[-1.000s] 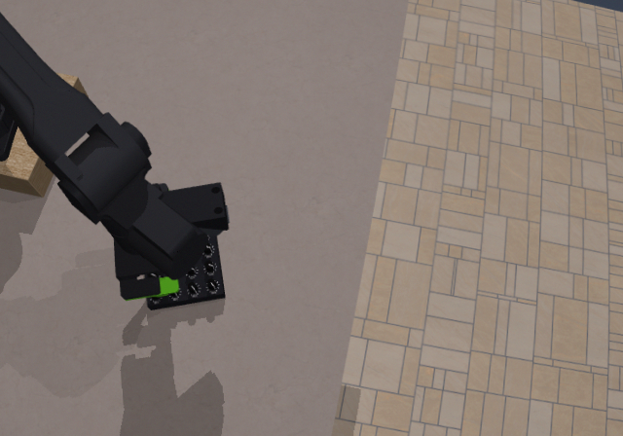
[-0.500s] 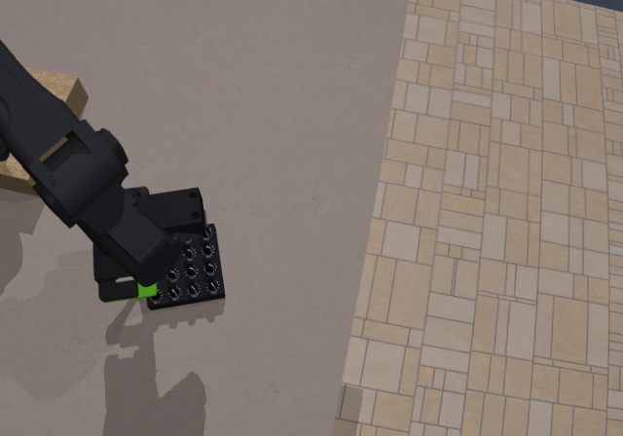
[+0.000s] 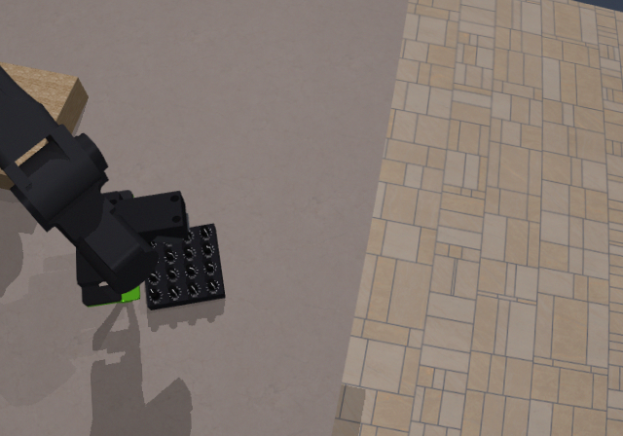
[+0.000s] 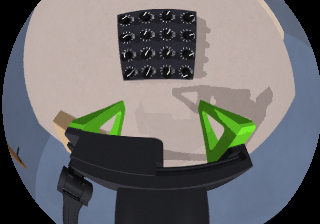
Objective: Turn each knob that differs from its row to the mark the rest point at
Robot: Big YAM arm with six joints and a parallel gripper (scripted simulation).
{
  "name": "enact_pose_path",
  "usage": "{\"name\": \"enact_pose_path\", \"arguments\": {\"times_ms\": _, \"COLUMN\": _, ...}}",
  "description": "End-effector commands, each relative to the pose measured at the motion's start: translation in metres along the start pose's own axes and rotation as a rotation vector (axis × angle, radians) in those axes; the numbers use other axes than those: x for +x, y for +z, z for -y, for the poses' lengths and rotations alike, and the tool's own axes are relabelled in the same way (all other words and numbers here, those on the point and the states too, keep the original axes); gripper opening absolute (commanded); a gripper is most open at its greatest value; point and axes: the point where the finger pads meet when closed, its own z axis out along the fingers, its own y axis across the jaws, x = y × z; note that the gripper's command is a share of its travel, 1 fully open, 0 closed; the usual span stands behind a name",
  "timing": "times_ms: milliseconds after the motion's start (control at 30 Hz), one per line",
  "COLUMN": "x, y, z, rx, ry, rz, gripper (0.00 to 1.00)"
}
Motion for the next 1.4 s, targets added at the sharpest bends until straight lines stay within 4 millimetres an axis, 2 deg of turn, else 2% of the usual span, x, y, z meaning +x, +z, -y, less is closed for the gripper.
{"name": "enact_pose_path", "arguments": {"times_ms": 0, "x": -0.0044, "y": -0.0138, "z": 0.0093, "rx": 0.041, "ry": -0.018, "rz": 0.038, "gripper": 1.00}}
{"name": "enact_pose_path", "arguments": {"times_ms": 1367, "x": -0.0067, "y": -0.0169, "z": 0.0128, "rx": 0.049, "ry": -0.021, "rz": 0.043, "gripper": 1.00}}
